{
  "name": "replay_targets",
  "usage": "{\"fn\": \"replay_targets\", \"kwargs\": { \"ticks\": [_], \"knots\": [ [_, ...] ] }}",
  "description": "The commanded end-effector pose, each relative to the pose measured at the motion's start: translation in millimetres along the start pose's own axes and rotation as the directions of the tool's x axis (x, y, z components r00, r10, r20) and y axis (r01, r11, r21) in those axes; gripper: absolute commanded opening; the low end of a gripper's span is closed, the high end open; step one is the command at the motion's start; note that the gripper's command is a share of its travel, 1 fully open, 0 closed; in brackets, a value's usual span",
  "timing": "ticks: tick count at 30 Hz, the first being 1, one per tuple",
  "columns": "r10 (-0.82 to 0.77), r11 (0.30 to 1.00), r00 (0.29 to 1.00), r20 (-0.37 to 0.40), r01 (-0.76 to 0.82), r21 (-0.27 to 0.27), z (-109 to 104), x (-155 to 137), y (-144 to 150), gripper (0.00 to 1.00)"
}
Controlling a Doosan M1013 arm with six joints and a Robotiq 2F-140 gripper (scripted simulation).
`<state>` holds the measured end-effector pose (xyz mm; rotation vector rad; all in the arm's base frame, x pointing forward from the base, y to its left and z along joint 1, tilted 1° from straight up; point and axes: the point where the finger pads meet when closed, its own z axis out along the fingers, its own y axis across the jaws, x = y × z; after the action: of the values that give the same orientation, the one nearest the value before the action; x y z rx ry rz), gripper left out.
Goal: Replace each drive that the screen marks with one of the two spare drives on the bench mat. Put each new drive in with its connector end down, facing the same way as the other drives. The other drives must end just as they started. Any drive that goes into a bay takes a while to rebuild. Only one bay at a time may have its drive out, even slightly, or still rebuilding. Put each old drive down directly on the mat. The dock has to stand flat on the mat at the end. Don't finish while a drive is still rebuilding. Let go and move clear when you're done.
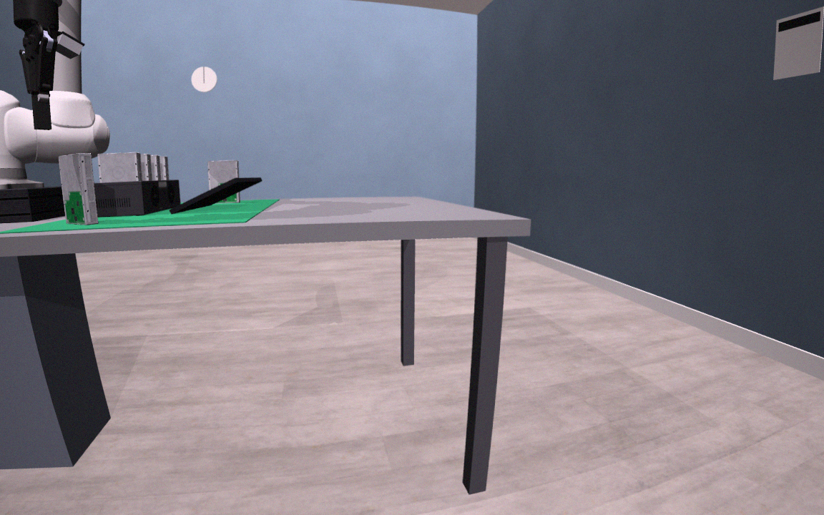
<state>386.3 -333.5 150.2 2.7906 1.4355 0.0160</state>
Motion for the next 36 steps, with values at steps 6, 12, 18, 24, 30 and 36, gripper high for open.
{"fn": "replay_targets", "kwargs": {
  "ticks": [6,12,18,24,30,36],
  "knots": [
    [0.000,1.000,1.000,0.000,0.000,-0.001,-1,0,1,0.10],
    [0.000,1.000,1.000,0.000,0.000,-0.001,-1,0,1,0.10],
    [0.011,1.000,1.000,0.000,-0.011,-0.001,-1,4,-1,0.10],
    [0.196,0.981,0.981,0.000,-0.196,-0.001,-4,61,-31,0.10],
    [0.471,0.882,0.882,-0.001,-0.471,0.000,-5,120,-78,0.10],
    [0.703,0.711,0.711,-0.003,-0.703,0.001,-3,174,-140,0.10]
  ]
}}
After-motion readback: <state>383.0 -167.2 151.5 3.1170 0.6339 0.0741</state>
